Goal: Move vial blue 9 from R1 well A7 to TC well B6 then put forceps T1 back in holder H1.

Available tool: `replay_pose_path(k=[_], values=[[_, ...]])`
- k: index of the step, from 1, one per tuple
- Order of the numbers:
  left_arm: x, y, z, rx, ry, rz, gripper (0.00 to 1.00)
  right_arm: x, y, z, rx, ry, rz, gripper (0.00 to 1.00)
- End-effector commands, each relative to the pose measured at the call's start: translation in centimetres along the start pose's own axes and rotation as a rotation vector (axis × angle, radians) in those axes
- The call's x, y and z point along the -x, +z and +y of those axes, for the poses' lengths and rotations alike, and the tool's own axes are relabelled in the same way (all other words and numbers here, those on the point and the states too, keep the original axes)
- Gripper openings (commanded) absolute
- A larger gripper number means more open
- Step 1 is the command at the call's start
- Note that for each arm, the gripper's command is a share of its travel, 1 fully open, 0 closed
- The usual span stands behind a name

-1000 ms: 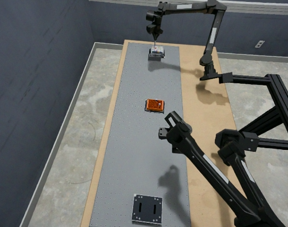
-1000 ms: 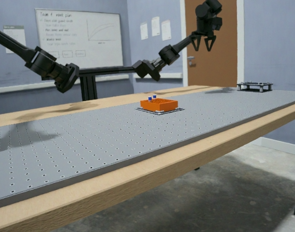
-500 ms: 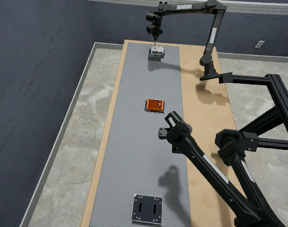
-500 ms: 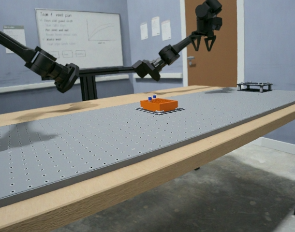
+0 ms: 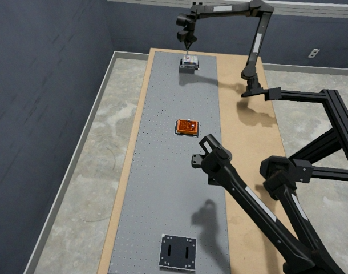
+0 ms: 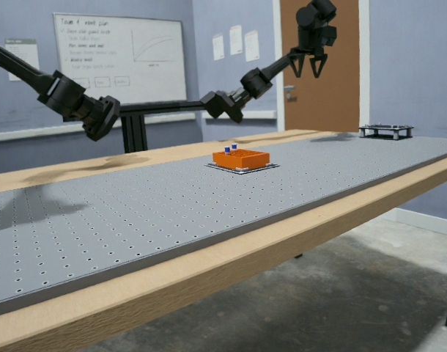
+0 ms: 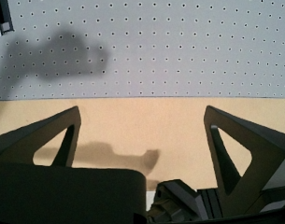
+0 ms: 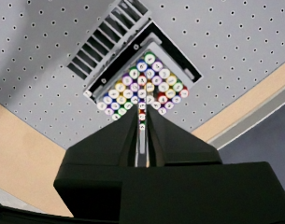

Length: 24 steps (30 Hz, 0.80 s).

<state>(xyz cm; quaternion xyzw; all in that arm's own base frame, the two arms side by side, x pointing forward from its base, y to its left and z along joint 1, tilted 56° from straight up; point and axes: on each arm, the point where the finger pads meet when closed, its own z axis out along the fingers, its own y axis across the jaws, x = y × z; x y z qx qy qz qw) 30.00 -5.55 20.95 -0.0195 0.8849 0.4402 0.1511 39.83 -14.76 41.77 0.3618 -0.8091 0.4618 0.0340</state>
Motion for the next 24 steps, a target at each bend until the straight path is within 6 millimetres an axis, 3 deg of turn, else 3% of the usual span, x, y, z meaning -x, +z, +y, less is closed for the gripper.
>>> replay_pose_path(k=[1,24], values=[[0.57,-0.52,0.25,-0.003,-0.015,-0.006,1.0,-0.28,0.28,-0.16,-0.004,0.0,-0.001,0.09],[0.57,-0.52,0.25,-0.003,-0.015,-0.006,1.0,-0.44,0.95,-0.18,-0.004,0.001,0.005,0.11]])
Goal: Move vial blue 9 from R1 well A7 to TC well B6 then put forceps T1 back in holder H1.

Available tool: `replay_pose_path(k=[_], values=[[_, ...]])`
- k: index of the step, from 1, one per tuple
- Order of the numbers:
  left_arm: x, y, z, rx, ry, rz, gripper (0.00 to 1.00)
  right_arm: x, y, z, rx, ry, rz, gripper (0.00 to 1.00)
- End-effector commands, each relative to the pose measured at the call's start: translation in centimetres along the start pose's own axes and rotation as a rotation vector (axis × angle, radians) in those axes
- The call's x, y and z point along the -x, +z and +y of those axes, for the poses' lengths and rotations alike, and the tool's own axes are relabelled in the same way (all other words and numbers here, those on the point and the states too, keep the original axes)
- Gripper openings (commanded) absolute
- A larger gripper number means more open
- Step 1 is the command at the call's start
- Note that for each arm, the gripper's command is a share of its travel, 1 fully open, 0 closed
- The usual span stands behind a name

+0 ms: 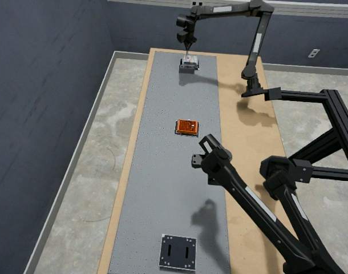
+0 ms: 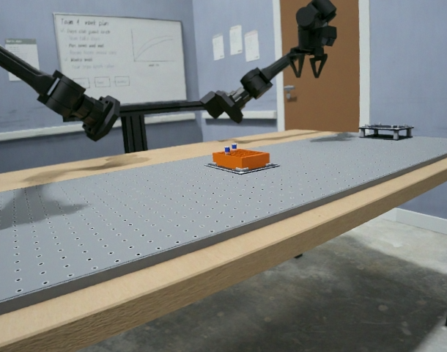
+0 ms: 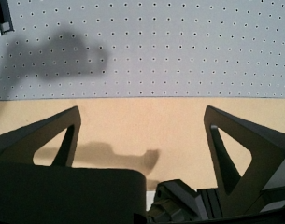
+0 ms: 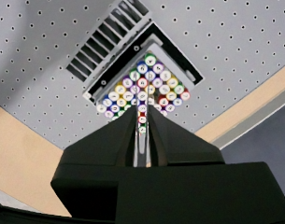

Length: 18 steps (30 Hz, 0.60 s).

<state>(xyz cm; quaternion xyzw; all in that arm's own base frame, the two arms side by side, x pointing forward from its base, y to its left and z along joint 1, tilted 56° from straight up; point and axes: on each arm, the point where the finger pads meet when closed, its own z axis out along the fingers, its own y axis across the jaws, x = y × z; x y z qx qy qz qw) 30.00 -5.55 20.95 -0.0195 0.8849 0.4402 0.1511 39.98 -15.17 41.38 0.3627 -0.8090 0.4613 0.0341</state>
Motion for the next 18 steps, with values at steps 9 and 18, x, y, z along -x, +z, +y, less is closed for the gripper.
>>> replay_pose_path(k=[9,18], values=[[0.57,-0.52,0.25,-0.003,-0.015,-0.006,1.0,-0.38,0.57,-0.21,-0.003,0.002,0.002,0.11],[0.57,-0.52,0.25,-0.003,-0.015,-0.006,1.0,-0.33,0.81,-0.18,-0.002,0.001,0.001,0.11]])
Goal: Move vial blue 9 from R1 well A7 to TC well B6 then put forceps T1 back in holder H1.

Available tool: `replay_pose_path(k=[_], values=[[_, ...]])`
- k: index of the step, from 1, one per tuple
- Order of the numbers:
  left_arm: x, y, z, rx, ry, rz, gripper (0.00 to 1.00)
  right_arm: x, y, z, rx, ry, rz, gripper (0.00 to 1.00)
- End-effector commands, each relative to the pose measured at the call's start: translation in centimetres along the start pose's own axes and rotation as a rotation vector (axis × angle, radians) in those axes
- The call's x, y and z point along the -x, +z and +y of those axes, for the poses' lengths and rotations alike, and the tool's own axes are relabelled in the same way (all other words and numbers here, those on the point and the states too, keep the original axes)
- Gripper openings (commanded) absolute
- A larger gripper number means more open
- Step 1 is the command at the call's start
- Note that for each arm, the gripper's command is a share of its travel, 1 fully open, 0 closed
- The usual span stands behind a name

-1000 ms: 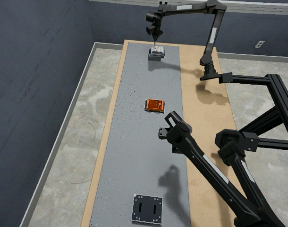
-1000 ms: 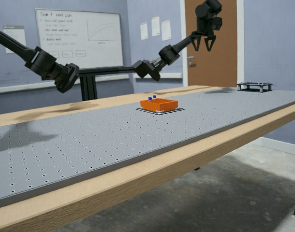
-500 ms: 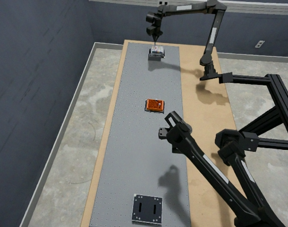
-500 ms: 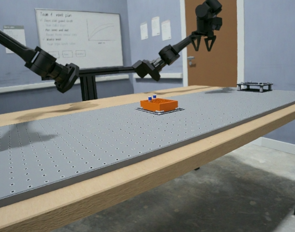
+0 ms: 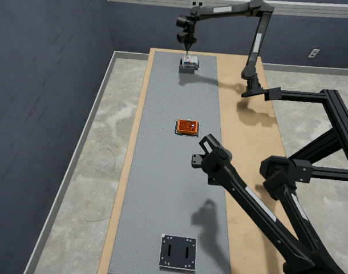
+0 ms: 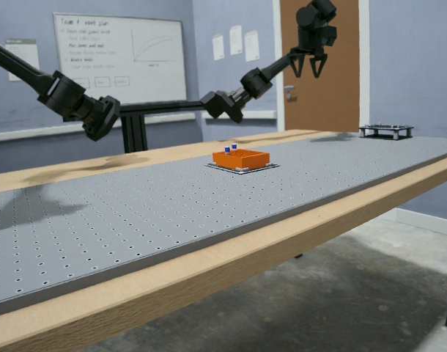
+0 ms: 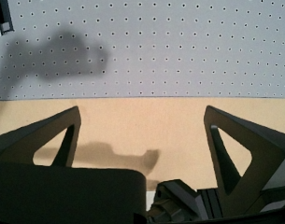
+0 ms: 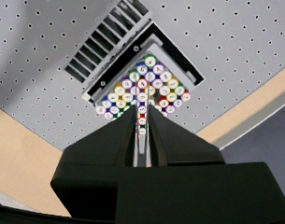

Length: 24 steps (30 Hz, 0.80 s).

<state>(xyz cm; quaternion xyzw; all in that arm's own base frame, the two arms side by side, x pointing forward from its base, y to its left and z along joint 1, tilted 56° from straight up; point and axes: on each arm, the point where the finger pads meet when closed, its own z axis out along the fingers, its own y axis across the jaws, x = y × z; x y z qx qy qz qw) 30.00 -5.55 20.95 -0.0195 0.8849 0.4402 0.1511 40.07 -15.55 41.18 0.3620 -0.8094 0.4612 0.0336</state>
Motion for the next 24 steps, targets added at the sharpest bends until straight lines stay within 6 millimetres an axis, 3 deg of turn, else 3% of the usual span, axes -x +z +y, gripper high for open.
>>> replay_pose_path(k=[1,24], values=[[0.6,-0.5,0.2,-0.003,-0.015,-0.006,1.0,-0.3,0.4,-0.1,-0.002,-0.001,0.002,0.11],[0.6,-0.5,0.2,-0.003,-0.015,-0.006,1.0,-0.2,1.1,-0.2,-0.001,-0.003,0.005,0.11]])
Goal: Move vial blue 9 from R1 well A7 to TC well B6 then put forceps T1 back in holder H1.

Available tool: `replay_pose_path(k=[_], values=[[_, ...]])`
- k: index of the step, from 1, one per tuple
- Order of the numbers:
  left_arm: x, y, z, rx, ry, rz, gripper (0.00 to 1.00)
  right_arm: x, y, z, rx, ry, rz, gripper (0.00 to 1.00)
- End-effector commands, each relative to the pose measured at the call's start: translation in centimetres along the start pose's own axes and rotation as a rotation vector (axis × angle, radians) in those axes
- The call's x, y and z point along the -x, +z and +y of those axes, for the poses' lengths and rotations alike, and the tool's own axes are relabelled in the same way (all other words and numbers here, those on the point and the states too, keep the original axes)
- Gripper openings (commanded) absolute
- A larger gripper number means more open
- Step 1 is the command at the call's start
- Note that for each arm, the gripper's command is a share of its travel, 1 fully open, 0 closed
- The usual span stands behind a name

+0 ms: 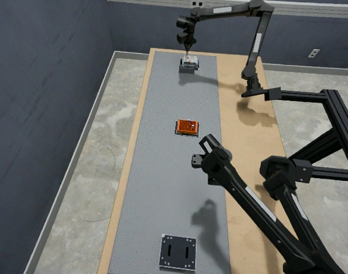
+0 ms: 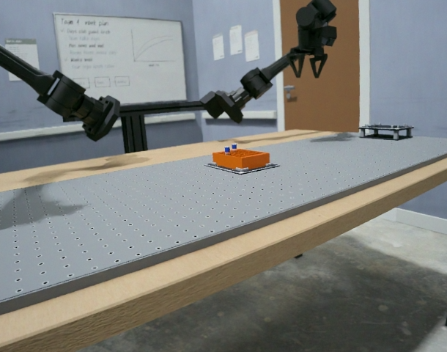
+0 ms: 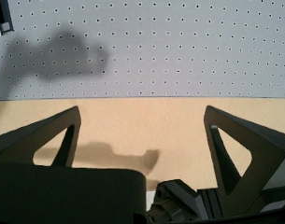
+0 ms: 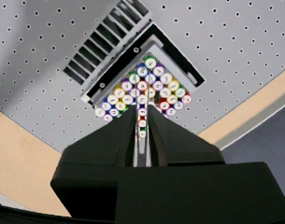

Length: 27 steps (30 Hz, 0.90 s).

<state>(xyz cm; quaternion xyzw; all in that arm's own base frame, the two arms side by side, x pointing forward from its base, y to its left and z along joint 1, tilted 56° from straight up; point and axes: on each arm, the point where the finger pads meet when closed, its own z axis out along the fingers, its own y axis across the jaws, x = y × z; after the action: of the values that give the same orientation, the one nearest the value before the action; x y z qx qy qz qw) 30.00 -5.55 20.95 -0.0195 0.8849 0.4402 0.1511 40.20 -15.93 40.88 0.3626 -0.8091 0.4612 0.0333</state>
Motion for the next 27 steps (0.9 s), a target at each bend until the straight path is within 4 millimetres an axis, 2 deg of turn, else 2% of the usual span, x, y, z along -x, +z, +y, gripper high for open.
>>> replay_pose_path(k=[1,11,12,16,27], values=[[0.6,-0.5,0.2,-0.003,-0.015,-0.006,1.0,-0.2,0.6,-0.2,-0.001,-0.001,0.005,0.11],[0.6,-0.5,0.2,-0.003,-0.015,-0.006,1.0,-0.2,0.8,-0.2,-0.001,-0.002,0.005,0.11],[0.6,-0.5,0.2,-0.003,-0.015,-0.006,1.0,0.2,0.4,-0.6,-0.01,0.0,-0.009,0.11],[0.6,-0.5,0.2,-0.003,-0.015,-0.006,1.0,-0.1,1.0,-0.1,0.003,-0.006,0.005,0.11],[0.6,-0.5,0.2,-0.003,-0.015,-0.006,1.0,-0.1,1.4,-0.1,0.003,-0.006,0.007,0.11]])
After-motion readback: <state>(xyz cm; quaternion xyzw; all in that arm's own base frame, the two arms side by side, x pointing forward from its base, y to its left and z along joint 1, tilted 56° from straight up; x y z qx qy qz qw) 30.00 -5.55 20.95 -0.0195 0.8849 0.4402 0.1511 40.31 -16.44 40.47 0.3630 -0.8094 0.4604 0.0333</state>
